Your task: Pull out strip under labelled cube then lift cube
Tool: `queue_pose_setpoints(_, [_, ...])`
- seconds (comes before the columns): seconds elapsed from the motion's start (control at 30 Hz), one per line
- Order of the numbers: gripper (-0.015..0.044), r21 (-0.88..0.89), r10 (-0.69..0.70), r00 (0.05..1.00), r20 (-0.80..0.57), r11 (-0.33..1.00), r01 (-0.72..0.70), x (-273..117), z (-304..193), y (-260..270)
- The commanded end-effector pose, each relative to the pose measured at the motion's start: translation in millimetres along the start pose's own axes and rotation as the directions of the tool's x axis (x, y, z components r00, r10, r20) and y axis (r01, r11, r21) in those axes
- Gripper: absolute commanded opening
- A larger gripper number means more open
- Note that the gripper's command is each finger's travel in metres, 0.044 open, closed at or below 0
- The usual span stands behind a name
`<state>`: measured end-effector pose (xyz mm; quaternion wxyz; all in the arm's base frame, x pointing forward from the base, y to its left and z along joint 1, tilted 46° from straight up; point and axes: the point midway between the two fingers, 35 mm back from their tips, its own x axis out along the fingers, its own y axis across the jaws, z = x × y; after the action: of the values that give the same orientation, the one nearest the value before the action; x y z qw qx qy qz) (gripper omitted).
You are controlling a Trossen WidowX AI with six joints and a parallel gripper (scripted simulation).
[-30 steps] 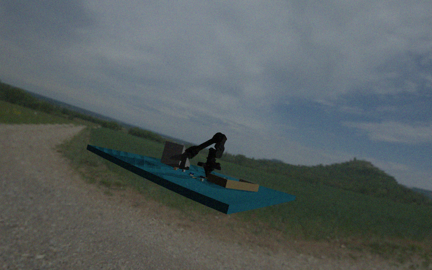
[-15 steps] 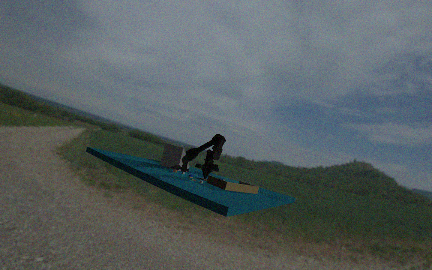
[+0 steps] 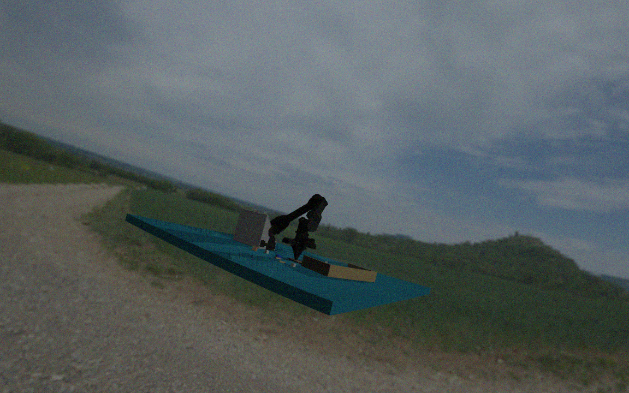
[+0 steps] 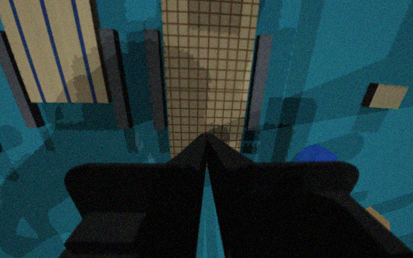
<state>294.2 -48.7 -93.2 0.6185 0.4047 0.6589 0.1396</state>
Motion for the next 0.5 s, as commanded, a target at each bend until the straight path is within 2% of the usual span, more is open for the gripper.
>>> queue_pose_setpoints(0.0, [0.0000, 0.005, -0.005, 0.999, -0.033, 1.000, 0.005, 6.6, -15.8, -0.5])
queue_pose_setpoints(0.47, [0.0000, 0.006, -0.005, 0.999, -0.034, 1.000, 0.005, 6.1, -35.4, -0.6])
